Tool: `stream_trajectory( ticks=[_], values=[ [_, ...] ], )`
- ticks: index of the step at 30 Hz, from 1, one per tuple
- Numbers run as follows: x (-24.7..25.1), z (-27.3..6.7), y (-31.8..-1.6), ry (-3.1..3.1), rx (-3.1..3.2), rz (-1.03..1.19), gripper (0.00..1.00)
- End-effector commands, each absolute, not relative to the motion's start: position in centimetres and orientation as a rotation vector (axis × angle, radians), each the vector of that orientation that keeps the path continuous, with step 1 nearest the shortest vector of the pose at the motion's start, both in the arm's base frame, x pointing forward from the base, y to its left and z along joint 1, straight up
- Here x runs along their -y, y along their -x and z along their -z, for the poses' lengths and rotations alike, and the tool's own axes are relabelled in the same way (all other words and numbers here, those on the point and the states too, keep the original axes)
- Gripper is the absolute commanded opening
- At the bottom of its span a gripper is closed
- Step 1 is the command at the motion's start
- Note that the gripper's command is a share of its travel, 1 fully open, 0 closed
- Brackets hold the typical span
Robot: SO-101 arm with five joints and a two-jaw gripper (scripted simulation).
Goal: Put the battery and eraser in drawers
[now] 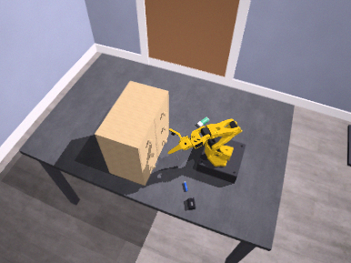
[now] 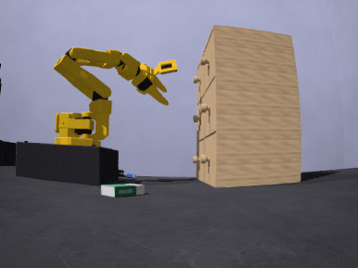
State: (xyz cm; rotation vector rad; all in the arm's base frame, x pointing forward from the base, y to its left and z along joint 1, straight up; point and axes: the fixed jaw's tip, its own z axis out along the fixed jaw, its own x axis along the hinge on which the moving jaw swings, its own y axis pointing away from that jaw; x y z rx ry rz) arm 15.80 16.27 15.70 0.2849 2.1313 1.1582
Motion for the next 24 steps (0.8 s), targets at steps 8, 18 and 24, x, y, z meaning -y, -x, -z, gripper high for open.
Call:
stream_trajectory(
  ticks=[8, 18, 24],
  values=[
    [-16.6, -16.1, -15.8, -0.285, -2.117, -1.187, 0.23],
    [-16.9, -14.8, -17.4, -0.322, -2.103, -1.166, 0.21],
    [-17.0, -13.1, -19.0, -0.366, -2.085, -1.140, 0.21]
  ],
)
